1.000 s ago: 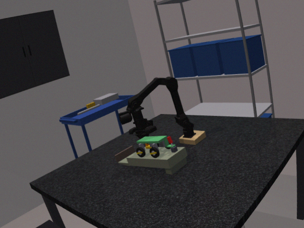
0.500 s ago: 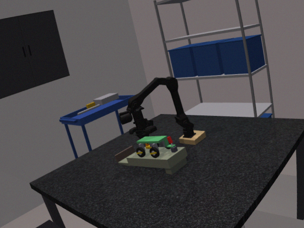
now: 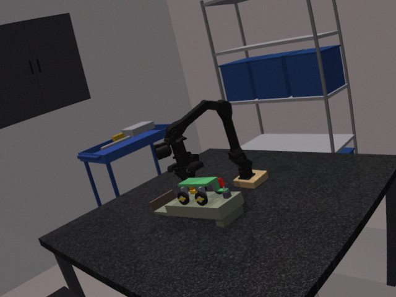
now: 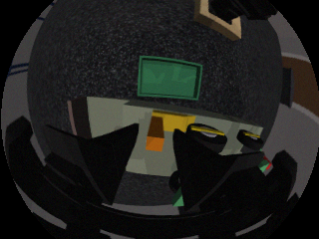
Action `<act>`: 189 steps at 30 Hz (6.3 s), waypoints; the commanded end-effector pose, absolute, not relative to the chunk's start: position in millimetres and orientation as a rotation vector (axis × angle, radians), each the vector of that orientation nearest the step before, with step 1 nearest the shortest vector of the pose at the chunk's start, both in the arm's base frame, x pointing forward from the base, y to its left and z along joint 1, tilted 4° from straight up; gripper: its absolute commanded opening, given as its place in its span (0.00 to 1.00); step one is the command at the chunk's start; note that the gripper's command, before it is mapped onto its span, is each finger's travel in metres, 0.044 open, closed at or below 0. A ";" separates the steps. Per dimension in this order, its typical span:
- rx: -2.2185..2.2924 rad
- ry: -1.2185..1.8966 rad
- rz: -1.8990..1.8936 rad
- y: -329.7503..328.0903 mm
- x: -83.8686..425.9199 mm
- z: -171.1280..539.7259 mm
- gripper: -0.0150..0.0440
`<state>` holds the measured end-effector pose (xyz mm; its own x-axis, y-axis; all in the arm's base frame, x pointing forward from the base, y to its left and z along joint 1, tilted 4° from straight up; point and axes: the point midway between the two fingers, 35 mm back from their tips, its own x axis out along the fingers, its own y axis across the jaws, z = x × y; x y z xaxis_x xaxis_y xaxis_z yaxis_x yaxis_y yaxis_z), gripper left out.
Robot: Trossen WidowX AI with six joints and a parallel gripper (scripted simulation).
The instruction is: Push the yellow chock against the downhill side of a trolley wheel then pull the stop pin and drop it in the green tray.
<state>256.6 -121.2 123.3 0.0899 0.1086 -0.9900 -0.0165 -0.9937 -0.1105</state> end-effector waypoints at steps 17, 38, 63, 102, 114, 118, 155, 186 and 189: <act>-2.258 -0.094 2.049 -126.1 253.6 161.5 0.75; -2.807 -1.096 2.153 -43.2 297.3 200.9 0.58; -2.696 -2.451 1.764 88.4 294.7 223.9 0.58; -2.696 -2.452 1.762 103.2 300.1 176.6 0.58; -2.696 -2.452 1.761 109.1 301.6 160.4 0.58; -2.696 -2.452 1.761 110.0 301.7 158.1 0.58; -2.696 -2.452 1.762 105.9 298.4 175.5 0.25; -2.696 -2.452 1.762 101.7 296.6 194.6 0.25; -2.696 -2.452 1.762 101.7 296.4 196.3 0.25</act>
